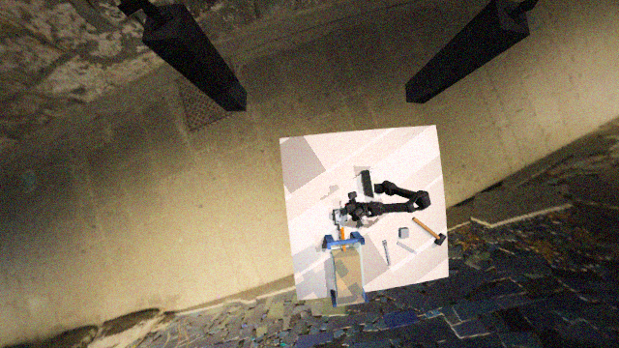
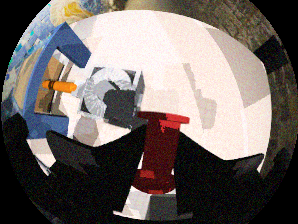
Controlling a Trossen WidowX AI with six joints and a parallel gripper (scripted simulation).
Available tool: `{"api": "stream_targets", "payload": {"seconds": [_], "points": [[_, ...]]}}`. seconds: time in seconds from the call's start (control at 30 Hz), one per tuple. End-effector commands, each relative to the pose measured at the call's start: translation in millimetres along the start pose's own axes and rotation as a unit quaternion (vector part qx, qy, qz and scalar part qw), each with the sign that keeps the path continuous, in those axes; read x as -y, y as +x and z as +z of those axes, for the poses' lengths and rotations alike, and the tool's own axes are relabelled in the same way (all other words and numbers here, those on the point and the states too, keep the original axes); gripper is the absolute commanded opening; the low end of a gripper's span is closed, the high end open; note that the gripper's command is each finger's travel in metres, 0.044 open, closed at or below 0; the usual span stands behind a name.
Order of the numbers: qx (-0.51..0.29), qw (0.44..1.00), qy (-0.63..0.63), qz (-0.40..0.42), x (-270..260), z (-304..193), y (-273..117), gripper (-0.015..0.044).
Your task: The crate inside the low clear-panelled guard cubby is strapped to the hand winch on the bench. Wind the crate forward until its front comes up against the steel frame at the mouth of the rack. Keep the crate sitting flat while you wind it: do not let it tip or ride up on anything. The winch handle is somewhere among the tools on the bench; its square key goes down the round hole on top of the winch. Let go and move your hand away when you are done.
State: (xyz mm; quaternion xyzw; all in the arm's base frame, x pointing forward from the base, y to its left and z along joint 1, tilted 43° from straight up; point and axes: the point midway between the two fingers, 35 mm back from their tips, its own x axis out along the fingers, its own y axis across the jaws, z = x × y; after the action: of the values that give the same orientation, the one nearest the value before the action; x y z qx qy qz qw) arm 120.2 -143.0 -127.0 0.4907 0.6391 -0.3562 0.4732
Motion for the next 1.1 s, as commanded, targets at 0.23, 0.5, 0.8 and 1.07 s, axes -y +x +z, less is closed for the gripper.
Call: {"api": "stream_targets", "payload": {"seconds": [0.23,0.5,0.8,1.07], "points": [[0.001,1.0,-0.001,-0.005,7.5,11.6,7.5,0.0],[0.001,1.0,-0.001,-0.005,11.3,19.5,11.1,0.0],[0.002,1.0,-0.001,-0.005,14.4,28.6,15.1,0.0],[0.002,1.0,-0.001,-0.005,16.3,37.0,18.8,0.0]]}}
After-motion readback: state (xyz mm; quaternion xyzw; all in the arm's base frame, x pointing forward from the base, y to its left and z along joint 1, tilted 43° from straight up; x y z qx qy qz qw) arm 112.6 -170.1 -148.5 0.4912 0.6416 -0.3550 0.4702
